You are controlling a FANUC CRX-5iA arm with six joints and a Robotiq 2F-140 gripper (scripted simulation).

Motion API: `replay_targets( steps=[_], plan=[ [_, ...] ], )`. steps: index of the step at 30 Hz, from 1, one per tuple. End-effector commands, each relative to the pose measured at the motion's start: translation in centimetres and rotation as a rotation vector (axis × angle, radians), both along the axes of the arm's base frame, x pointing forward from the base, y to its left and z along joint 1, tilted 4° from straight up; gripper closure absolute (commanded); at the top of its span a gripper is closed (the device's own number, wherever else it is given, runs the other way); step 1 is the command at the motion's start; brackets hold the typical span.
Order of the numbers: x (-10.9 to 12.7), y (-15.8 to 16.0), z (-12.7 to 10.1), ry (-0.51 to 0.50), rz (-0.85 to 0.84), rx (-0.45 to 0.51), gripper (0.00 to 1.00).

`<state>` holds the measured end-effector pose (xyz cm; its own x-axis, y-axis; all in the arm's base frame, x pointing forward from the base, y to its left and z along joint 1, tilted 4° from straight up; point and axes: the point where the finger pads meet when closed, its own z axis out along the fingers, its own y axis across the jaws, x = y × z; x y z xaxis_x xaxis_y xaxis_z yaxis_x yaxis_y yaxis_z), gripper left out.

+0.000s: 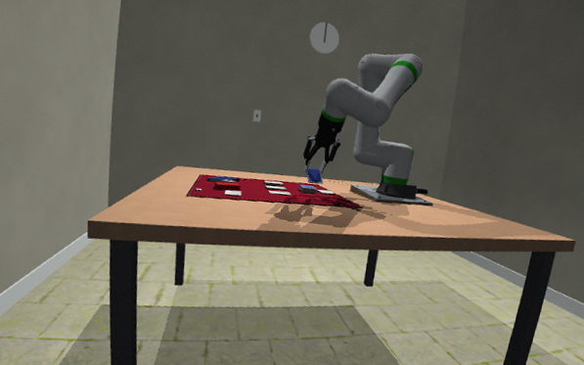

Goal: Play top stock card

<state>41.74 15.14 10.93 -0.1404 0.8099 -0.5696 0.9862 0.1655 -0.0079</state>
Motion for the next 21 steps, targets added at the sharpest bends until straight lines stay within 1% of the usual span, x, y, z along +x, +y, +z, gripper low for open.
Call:
replay_targets(
  steps=[1, 12, 14, 21],
  plan=[
    [0.0, 0.3, -0.2, -0.016, 0.001, -0.089, 0.6],
    [-0.2, 0.9, -1.0, -0.071, 0.003, -0.418, 0.6],
    [-0.2, 0.9, -1.0, -0.071, 0.003, -0.418, 0.6],
    [-0.2, 1.2, -1.5, -0.099, 0.005, -0.586, 0.6]
  ],
)
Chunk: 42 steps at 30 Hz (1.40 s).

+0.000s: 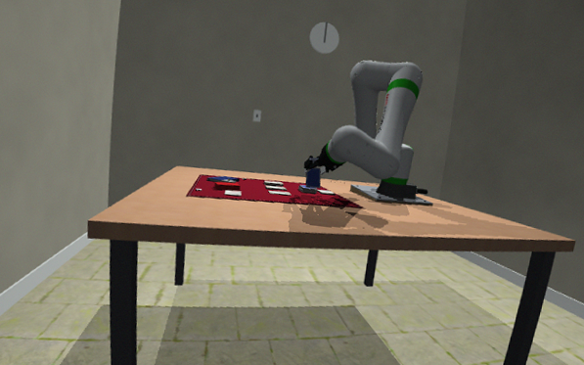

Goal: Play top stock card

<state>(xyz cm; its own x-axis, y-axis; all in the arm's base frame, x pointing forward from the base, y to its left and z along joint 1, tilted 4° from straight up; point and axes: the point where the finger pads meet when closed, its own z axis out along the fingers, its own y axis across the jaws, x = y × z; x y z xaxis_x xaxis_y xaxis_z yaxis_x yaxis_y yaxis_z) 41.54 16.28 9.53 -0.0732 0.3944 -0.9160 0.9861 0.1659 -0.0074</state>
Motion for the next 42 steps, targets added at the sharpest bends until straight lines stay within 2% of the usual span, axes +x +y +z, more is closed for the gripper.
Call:
replay_targets(
  steps=[1, 8, 19, 42],
  plan=[
    [-0.01, 0.08, -0.18, -0.011, 0.0, -0.063, 0.6],
    [-0.03, 0.2, -0.56, -0.031, 0.001, -0.183, 0.6],
    [-0.04, 0.24, -0.84, -0.046, 0.002, -0.268, 0.6],
    [-0.04, 0.27, -0.91, -0.05, 0.002, -0.289, 0.6]
  ],
)
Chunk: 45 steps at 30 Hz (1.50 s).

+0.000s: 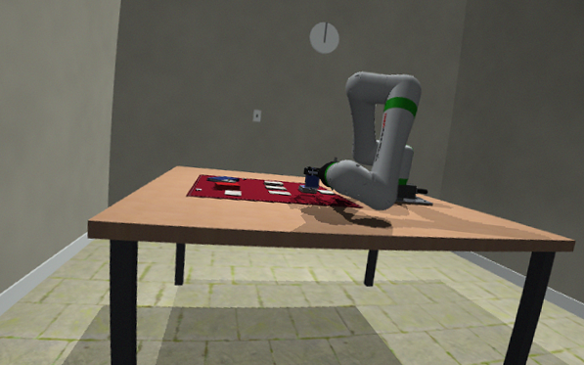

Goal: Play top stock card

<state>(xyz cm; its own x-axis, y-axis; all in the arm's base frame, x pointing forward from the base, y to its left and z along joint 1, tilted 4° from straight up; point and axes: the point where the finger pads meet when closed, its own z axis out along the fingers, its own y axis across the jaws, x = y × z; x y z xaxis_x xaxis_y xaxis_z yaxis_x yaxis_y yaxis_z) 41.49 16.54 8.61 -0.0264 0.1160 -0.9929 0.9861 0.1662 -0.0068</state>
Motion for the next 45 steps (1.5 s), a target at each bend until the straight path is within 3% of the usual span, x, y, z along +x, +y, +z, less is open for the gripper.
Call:
replay_targets(
  steps=[1, 29, 45],
  plan=[
    [0.0, 0.0, 0.0, 0.0, 0.0, 0.0, 0.6],
    [0.0, 0.0, 0.0, 0.0, 0.0, 0.0, 0.58],
    [0.0, -0.1, -1.2, 0.0, 0.0, 0.0, 0.58]
  ],
)
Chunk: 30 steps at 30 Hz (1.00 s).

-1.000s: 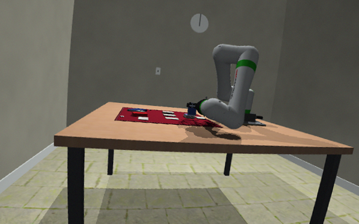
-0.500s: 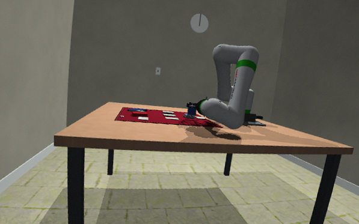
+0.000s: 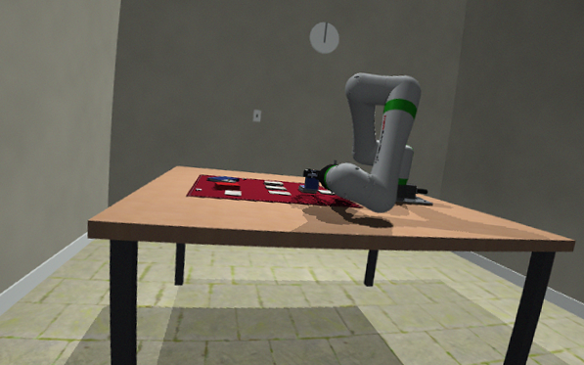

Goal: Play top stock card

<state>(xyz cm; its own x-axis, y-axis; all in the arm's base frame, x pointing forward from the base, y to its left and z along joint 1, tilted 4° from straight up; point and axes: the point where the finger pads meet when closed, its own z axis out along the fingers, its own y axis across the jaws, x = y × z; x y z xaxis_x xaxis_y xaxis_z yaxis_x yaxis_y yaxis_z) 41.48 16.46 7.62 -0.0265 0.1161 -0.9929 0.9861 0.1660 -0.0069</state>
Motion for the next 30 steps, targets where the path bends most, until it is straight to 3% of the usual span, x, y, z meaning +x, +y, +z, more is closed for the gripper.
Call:
replay_targets(
  steps=[1, 30],
  plan=[
    [0.0, 0.0, -0.3, 0.0, 0.0, 0.0, 0.58],
    [0.0, -0.1, -1.7, 0.0, 0.0, 0.0, 0.58]
  ],
)
